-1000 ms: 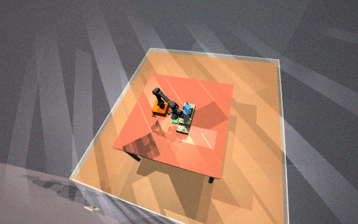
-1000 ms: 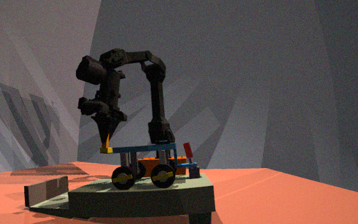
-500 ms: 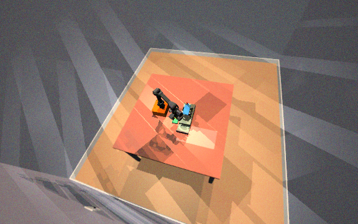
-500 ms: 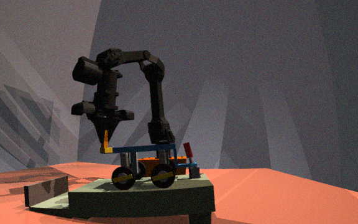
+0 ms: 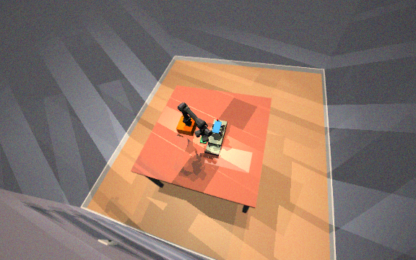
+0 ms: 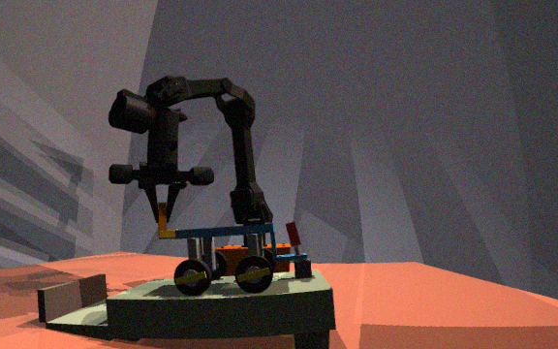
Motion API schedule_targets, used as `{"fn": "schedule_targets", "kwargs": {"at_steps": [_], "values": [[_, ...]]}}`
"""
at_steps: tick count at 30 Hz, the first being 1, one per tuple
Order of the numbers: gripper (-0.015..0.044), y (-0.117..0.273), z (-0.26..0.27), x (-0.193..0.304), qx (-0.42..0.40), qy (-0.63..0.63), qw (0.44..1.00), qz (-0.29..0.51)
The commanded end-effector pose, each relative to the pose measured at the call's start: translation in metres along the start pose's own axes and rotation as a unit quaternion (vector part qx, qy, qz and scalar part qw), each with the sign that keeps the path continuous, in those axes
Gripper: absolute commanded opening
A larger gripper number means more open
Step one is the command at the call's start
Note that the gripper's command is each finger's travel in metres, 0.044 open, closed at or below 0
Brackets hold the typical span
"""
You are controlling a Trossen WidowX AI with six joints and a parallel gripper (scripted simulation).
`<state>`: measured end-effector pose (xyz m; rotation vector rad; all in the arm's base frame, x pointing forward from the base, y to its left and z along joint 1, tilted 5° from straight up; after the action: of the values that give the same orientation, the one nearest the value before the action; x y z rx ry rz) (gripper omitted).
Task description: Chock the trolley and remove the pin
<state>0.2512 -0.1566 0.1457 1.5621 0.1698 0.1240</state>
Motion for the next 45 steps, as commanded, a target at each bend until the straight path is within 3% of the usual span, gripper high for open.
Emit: {"fn": "schedule_targets", "kwargs": {"at_steps": [1,9,29,45], "values": [[0.0000,0.001,0.001,0.000,0.006,-0.068,0.998,0.003],[0.0000,0.001,0.003,-0.001,0.016,-0.197,0.980,0.004],[0.0000,-0.006,0.012,0.027,0.018,-0.239,0.971,0.007],[0.0000,-0.049,0.012,0.028,0.018,-0.239,0.971,0.007]]}}
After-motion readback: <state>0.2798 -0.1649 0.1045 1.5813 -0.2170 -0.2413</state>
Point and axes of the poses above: the point midway between the two fingers, 35 mm back from their tips, its own y axis back along the fingers, its own z axis across the jaws, x = y × z, the point moved 5 cm from there along y, back along the fingers, and after that the axes turned 14 degrees about -y, right-handed, at the moved point
